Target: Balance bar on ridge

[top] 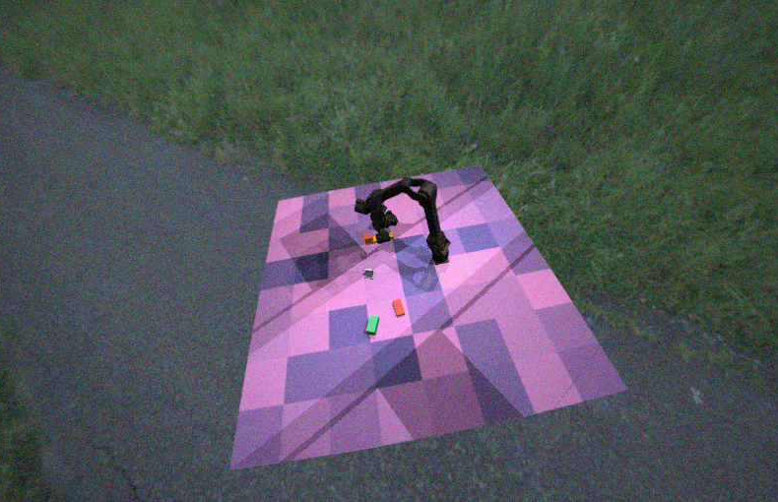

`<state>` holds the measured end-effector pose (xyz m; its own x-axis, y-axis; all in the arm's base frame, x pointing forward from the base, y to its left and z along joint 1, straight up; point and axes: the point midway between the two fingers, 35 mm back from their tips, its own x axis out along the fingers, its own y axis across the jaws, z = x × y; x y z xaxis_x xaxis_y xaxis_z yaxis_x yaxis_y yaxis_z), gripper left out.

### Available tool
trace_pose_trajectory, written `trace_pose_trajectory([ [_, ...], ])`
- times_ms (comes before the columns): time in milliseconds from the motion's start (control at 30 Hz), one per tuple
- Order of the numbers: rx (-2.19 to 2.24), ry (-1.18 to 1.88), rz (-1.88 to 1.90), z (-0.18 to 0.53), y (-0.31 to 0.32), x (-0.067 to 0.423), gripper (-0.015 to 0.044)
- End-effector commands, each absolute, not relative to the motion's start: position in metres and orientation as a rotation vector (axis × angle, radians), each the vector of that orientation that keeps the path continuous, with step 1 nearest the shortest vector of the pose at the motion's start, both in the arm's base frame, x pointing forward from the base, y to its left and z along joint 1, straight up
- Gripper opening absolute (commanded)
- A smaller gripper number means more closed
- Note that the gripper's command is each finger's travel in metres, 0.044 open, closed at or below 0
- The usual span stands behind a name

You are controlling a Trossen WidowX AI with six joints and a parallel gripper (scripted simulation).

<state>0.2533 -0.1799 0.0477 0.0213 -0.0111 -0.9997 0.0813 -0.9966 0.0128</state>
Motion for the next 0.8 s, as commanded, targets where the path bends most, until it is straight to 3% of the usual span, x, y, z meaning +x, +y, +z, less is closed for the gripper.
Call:
trace_pose_trajectory([
  [0, 2.196, 0.075, -2.151, 0.048, -0.18, 0.253, 0.0184],
  [300, 2.196, 0.075, -2.151, 0.048, -0.18, 0.253, 0.0104],
  [433, 2.197, 0.075, -2.151, 0.054, -0.181, 0.254, 0.0],
  [767, 2.197, 0.072, -2.152, 0.079, -0.182, 0.256, 0.0],
])
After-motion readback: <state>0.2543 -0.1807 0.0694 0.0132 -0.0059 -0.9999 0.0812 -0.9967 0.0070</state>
